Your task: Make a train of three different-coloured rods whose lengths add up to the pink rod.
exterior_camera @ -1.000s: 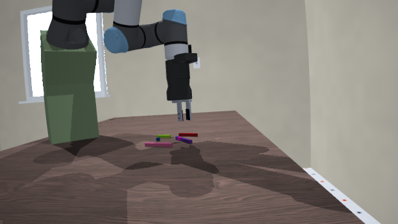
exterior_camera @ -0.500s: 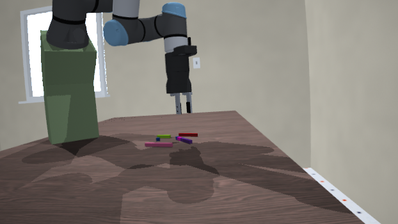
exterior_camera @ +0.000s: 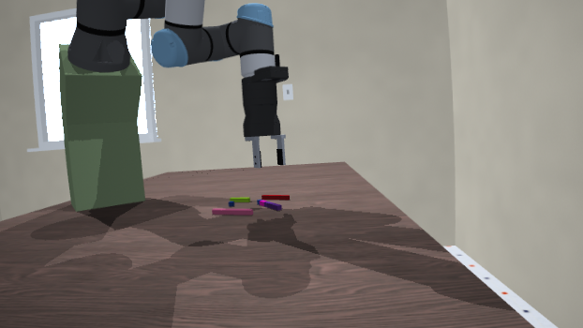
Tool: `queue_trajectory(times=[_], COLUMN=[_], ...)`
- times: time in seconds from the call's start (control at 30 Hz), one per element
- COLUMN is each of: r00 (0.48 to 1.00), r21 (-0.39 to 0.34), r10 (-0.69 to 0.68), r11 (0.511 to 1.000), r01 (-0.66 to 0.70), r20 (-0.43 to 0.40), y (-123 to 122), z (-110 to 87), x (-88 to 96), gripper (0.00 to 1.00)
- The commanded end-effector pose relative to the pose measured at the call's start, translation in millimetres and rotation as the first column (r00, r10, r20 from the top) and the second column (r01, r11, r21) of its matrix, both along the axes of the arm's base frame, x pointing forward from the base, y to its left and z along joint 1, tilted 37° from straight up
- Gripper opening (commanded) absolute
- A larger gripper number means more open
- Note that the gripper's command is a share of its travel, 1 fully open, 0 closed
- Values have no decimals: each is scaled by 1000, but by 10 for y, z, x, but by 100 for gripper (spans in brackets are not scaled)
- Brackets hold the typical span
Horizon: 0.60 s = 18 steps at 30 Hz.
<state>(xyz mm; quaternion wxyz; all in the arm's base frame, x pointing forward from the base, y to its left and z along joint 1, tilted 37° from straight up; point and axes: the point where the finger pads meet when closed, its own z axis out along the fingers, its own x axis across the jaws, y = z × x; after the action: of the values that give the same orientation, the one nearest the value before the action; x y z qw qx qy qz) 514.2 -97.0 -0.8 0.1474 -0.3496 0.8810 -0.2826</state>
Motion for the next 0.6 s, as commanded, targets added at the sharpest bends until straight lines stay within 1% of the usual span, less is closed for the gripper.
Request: queue_trajectory(times=[0.0, 0.27, 0.57], r00=[1000, 1000, 1000], r21=[0, 0, 0], r10=[0, 0, 0], r11=[1000, 1000, 1000], r01=[0, 0, 0], r20=[1, 1, 1], y=[2, 16, 97], z=[5, 33, 196], x=[2, -15, -109], gripper=[100, 100, 100])
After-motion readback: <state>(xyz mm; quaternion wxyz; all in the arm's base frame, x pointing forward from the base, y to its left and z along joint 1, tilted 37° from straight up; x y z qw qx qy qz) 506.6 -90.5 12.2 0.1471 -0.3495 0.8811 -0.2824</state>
